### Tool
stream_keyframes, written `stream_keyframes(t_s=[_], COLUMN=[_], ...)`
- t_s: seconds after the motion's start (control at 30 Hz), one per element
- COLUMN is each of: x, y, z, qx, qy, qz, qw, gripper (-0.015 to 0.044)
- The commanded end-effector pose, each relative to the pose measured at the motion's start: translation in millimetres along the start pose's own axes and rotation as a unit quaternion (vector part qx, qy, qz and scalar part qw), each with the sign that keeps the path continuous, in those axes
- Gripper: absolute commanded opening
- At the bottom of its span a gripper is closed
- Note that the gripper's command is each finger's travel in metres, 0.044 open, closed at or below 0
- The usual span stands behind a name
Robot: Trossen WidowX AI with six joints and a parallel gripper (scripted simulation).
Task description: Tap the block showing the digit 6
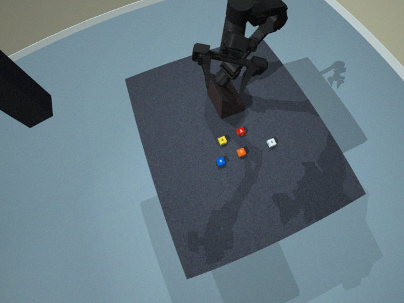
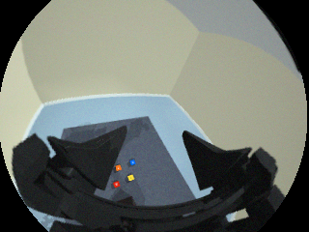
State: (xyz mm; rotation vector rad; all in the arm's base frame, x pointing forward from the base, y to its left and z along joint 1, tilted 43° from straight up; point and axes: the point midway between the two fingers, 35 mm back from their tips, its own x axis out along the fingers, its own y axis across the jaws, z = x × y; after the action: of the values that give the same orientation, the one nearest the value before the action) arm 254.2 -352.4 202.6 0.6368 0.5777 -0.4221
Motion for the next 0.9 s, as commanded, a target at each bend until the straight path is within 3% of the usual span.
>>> stream_keyframes(t_s=[0.0,0.23,0.47,0.87], x=[46.0,96.4,95.3,91.8], y=[7.1,30.7,60.7,63.7], z=[-59.2,-176.4,-304.1,-316.7], qx=[-0.026,-0.087,-0.148,-0.153], qy=[0.107,0.299,0.494,0.513], qz=[0.028,0.100,0.206,0.219], qw=[0.994,0.945,0.832,0.816], gripper=[0.0400,0.0400,0.0400,0.0400])
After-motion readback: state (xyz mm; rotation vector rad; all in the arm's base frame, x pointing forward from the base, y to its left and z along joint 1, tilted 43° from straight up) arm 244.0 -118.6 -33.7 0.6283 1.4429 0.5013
